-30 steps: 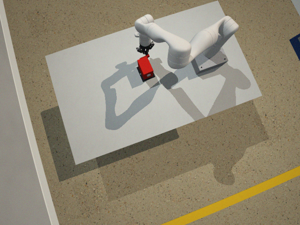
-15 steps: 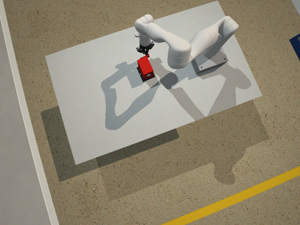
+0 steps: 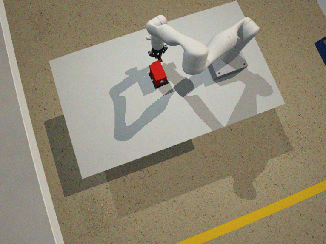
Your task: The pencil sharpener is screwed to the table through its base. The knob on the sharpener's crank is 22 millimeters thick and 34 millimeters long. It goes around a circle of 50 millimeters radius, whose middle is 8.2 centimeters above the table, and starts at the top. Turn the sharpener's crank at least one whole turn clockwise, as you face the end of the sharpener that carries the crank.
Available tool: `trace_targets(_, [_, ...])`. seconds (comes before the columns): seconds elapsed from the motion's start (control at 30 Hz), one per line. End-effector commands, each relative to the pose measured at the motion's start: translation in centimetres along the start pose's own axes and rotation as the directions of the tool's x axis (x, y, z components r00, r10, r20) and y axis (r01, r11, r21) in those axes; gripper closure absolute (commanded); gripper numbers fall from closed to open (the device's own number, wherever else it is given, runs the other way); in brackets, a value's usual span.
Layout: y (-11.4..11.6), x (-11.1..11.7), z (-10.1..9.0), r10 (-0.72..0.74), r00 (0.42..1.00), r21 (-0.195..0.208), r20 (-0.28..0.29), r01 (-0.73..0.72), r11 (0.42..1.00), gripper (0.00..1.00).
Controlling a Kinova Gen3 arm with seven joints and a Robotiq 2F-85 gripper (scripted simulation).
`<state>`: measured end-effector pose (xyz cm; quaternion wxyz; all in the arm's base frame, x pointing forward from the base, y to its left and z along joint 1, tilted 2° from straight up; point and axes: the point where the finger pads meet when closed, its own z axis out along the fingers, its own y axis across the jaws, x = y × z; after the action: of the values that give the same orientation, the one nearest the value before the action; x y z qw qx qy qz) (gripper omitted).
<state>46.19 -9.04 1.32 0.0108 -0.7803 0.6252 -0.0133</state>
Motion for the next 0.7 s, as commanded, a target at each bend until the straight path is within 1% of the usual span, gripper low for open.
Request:
trace_targets(0.0, [-0.1, 0.0, -0.4, 0.000, 1.000, 0.003, 0.000, 0.000, 1.000, 1.00])
trace_targets(0.3, [-0.8, 0.0, -2.1, 0.000, 1.000, 0.003, 0.000, 0.000, 1.000, 1.00])
trace_targets(0.37, [-0.8, 0.0, -2.1, 0.000, 1.000, 0.003, 0.000, 0.000, 1.000, 1.00])
trace_targets(0.67, [-2.2, 0.0, -3.6, 0.000, 1.000, 0.003, 0.000, 0.000, 1.000, 1.00])
